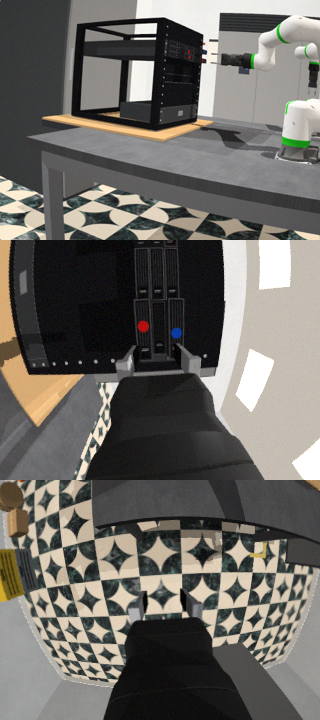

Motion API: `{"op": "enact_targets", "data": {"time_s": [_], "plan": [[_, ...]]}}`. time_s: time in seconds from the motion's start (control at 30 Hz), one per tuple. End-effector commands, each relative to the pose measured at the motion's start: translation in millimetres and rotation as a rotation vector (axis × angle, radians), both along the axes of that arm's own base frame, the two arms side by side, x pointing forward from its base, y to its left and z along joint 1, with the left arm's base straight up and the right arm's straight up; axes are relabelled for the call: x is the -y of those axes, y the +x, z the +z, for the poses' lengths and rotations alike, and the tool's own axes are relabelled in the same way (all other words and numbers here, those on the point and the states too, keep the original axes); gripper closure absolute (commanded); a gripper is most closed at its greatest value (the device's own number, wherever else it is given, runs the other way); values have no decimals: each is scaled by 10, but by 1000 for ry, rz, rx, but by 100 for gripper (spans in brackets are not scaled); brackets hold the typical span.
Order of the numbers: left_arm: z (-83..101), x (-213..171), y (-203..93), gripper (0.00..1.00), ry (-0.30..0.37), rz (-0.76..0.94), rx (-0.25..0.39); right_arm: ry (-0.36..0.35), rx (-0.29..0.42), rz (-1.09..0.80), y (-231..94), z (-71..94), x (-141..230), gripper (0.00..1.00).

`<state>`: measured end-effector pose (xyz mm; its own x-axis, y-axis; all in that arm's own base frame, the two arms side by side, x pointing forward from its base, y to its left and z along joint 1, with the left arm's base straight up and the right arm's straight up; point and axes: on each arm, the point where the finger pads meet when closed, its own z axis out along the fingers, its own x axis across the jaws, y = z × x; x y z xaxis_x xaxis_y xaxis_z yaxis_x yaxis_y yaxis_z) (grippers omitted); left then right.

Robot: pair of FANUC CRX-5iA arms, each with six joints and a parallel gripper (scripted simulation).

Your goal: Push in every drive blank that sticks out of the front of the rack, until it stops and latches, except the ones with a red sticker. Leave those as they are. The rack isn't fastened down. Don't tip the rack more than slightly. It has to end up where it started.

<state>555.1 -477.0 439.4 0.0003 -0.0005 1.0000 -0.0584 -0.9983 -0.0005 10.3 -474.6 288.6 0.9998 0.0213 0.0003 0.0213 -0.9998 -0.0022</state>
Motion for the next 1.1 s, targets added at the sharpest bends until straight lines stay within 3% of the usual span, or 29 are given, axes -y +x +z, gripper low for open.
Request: {"op": "enact_targets", "data": {"time_s": [0.0,0.63,1.07], "plan": [[16,-2,0,0,-2,0,2,-2,0,0,-2,10,3,0],[14,-31,2,0,-2,0,2,-2,0,0,-2,10,3,0],[-4,-297,17,0,-2,0,2,-2,0,0,-2,10,3,0]]}}
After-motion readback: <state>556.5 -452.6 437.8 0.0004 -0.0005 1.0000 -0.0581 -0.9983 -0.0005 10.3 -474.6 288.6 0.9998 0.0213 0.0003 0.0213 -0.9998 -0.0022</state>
